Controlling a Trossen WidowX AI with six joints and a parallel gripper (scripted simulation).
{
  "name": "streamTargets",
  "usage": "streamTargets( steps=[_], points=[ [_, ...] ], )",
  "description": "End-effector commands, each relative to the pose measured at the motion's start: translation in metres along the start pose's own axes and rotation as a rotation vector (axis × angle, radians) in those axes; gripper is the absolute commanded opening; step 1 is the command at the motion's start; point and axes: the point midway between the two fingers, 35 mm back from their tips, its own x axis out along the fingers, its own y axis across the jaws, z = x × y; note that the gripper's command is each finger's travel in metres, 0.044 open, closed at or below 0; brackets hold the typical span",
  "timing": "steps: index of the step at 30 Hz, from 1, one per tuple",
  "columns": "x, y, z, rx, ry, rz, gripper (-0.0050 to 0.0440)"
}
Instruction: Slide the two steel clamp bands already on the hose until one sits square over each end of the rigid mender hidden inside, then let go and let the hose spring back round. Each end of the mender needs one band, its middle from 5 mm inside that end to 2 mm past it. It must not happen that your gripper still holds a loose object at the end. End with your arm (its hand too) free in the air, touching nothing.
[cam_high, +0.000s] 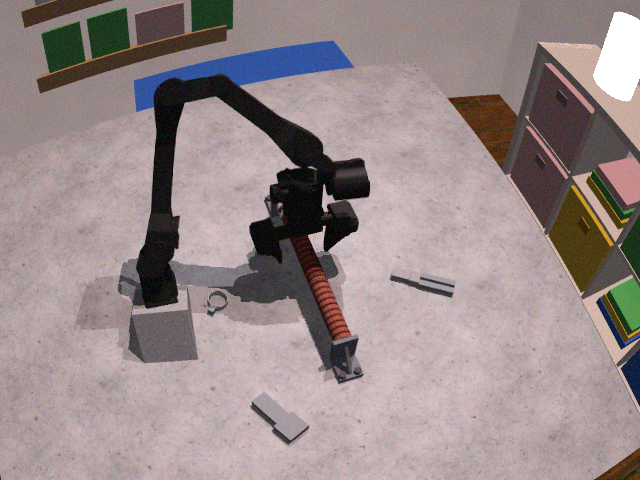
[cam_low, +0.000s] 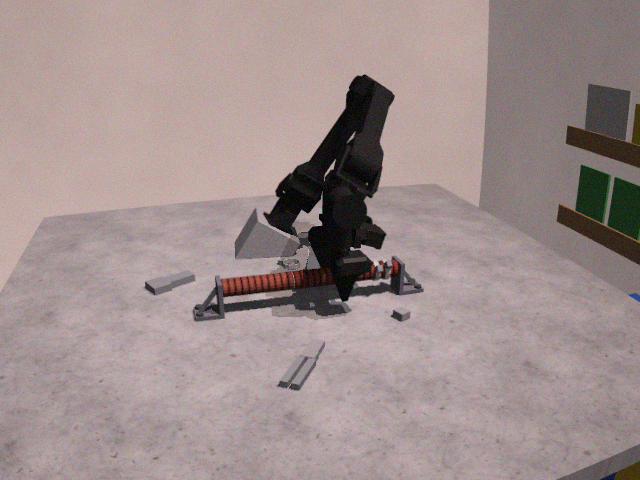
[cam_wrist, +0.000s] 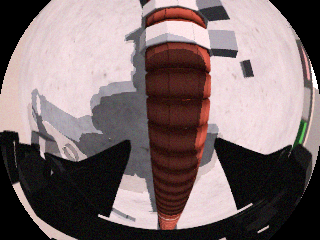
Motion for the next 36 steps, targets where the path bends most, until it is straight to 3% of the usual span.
streamTargets(
  steps=[1,8,18,27,36],
  points=[
    [0.0026,0.0016,0.0005,0.005,-0.006,0.007,0.0368],
    [0.0026,0.0016,0.0005,0.005,-0.006,0.007,0.02],
    [0.0026,0.0016,0.0005,0.005,-0.006,0.007,0.015],
    [0.0026,0.0016,0.0005,0.005,-0.006,0.007,0.0143],
    [0.0026,0.0016,0.0005,0.005,-0.006,0.007,0.0083]
  ],
)
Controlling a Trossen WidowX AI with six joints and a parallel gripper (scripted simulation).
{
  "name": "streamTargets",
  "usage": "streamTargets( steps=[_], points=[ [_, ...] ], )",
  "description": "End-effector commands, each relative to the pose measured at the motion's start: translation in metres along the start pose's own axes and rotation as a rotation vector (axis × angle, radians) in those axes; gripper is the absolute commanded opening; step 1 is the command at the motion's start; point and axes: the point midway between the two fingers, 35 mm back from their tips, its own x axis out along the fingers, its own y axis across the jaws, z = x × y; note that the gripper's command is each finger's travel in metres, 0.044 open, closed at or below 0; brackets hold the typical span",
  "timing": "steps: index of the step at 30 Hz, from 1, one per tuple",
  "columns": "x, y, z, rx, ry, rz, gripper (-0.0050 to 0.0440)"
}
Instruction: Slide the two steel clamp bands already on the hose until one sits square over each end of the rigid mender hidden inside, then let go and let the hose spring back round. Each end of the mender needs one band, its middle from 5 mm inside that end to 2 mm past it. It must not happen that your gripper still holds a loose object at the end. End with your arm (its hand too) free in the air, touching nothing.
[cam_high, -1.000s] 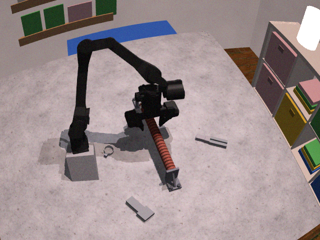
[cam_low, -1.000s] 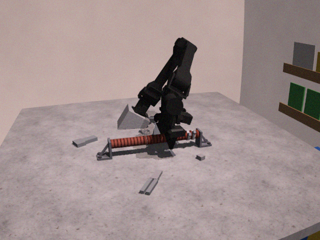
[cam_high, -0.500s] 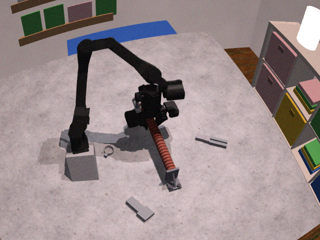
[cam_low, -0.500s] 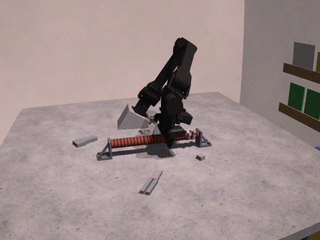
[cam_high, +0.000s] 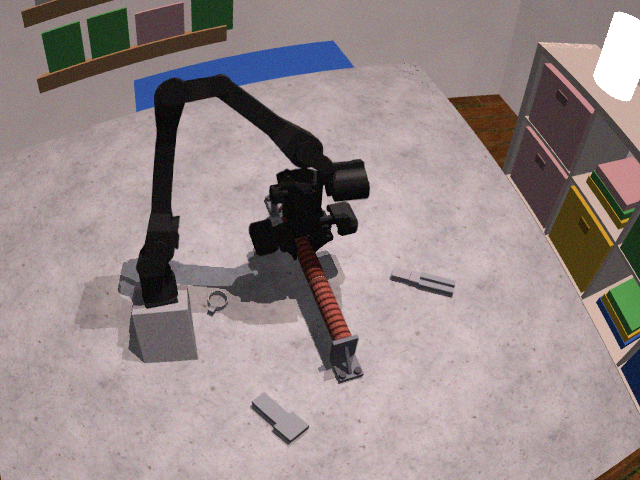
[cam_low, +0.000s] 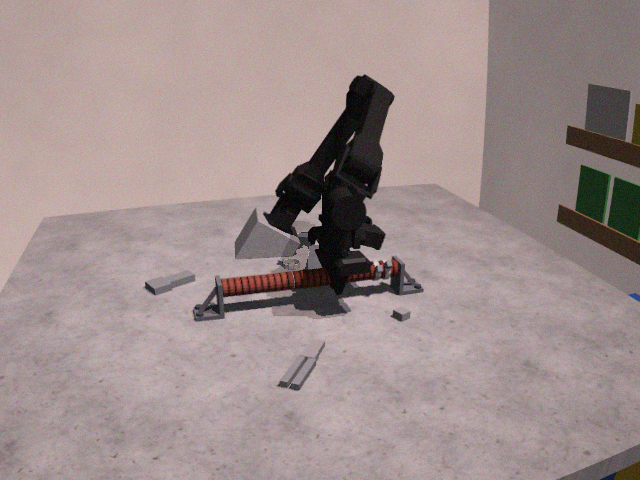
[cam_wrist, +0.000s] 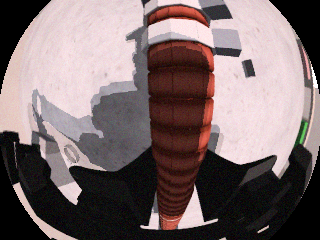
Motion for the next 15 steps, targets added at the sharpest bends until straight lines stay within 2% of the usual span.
streamTargets(
  steps=[1,2,5,10,15],
  points=[
    [0.0013,0.0,0.0008,0.002,-0.005,0.002,0.0077],
    [0.0013,0.0,0.0008,0.002,-0.005,0.002,0.0077],
    [0.0013,0.0,0.0008,0.002,-0.005,0.002,0.0005],
    [0.0013,0.0,0.0008,0.002,-0.005,0.002,0.0],
    [0.0013,0.0,0.0008,0.002,-0.005,0.002,0.012]
  ],
)
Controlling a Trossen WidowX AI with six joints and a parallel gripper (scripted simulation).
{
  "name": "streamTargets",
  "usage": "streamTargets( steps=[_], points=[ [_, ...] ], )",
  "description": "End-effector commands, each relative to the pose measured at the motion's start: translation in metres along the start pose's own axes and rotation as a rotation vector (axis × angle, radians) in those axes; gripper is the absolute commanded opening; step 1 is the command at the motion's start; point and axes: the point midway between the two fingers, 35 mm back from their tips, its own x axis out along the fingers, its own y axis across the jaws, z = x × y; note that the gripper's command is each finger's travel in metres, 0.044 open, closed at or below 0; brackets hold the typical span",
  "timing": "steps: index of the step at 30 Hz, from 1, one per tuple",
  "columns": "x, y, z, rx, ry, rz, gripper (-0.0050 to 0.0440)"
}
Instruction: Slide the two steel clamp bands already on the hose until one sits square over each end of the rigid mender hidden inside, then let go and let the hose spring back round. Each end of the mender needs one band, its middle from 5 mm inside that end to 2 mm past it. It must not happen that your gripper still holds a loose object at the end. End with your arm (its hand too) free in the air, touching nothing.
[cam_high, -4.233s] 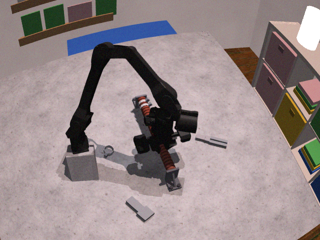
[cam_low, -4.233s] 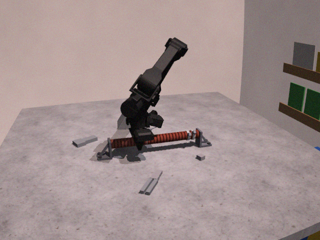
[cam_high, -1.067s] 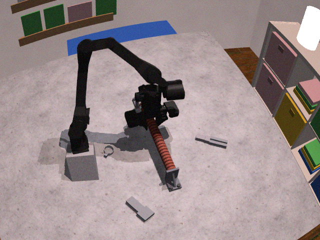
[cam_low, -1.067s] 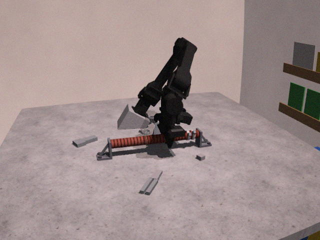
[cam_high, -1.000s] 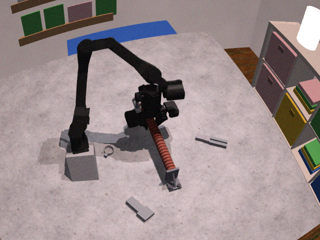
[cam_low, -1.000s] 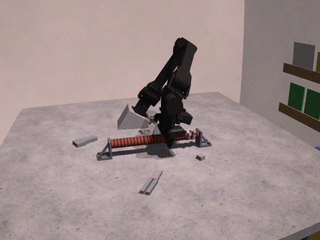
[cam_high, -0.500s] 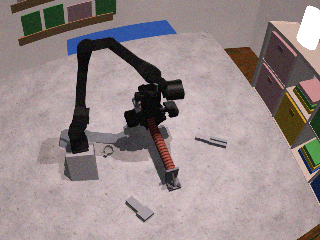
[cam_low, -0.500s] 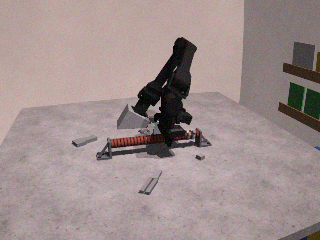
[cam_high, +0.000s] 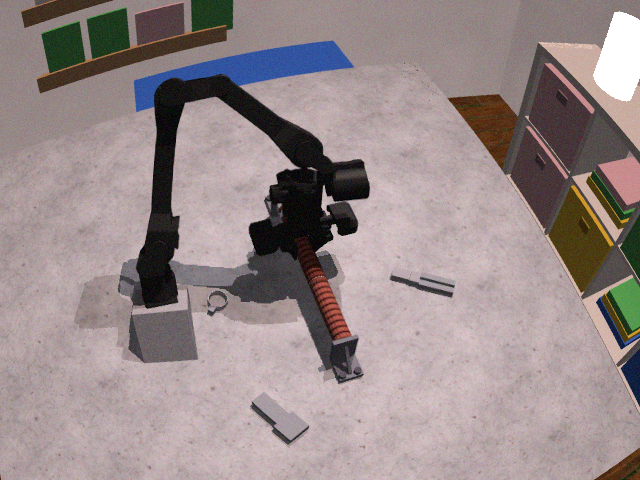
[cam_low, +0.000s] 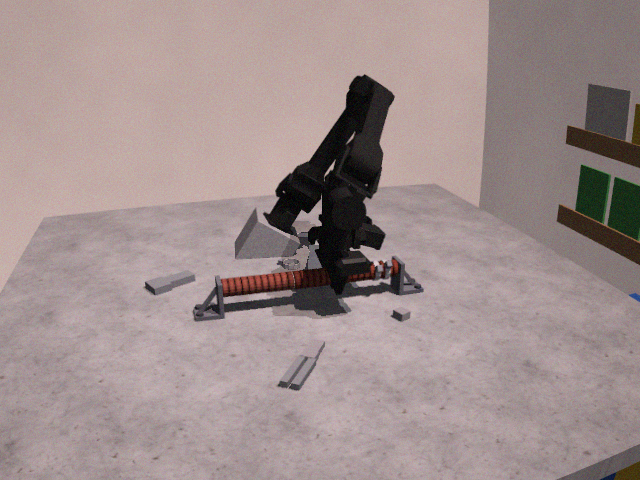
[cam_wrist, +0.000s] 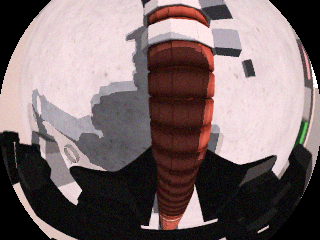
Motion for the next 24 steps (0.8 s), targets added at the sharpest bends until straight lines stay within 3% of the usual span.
streamTargets(
  steps=[1,8,10,15,17,21,24],
  points=[
    [0.001,0.0,0.001,0.002,-0.005,0.002,0.0144],
    [0.001,0.0,0.001,0.002,-0.005,0.002,0.0312],
    [0.001,0.0,0.001,0.002,-0.005,0.002,0.0312],
    [0.001,0.0,0.001,0.002,-0.005,0.002,0.0432],
    [-0.001,0.0,0.001,0.002,-0.005,0.002,0.044],
    [-0.041,0.0,0.012,0.002,-0.005,0.002,0.044],
    [-0.044,0.0,0.013,0.002,-0.005,0.002,0.044]
  ],
)
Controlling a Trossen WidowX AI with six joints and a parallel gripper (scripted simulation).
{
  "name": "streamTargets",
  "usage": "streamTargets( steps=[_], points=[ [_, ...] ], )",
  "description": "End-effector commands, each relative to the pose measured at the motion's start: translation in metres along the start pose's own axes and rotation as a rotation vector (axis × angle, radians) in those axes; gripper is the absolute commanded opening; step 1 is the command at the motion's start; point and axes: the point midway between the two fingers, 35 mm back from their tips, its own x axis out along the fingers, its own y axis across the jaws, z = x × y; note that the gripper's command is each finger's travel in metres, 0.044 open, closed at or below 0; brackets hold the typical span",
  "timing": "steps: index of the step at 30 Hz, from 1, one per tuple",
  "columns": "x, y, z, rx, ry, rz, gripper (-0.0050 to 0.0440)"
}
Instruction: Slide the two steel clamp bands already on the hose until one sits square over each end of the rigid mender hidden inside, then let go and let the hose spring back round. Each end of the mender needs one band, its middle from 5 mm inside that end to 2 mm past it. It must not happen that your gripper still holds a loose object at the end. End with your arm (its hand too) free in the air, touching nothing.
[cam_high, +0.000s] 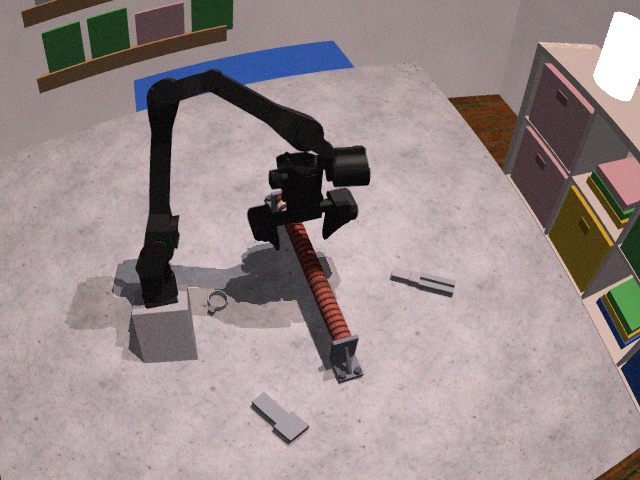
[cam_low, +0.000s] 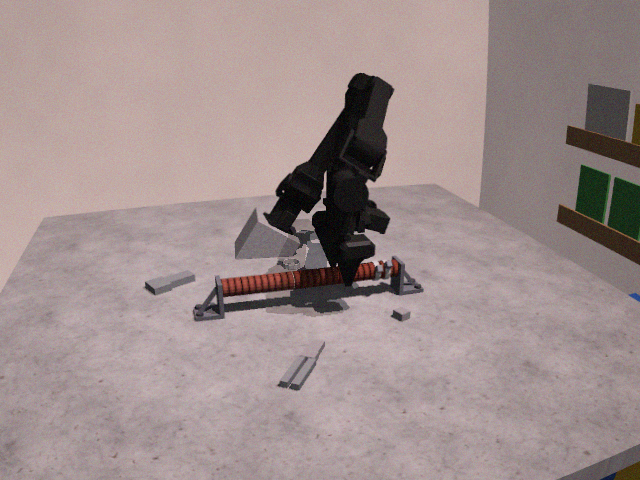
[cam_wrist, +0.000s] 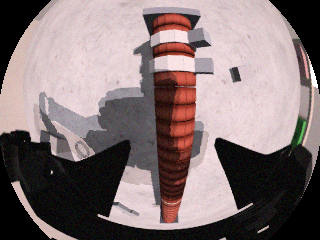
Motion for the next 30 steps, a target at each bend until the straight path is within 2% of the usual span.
streamTargets(
  steps=[1,21,23,26,30],
  points=[
    [-0.014,0.0,0.005,-0.007,-0.002,-0.006,0.044],
    [-0.014,0.0,0.005,-0.007,-0.002,-0.006,0.044],
    [-0.003,-0.001,0.005,-0.007,-0.002,-0.006,0.044],
    [0.029,-0.001,0.005,-0.007,-0.002,-0.006,0.044],
    [0.031,0.0,0.005,-0.007,-0.002,-0.006,0.044]
  ],
)
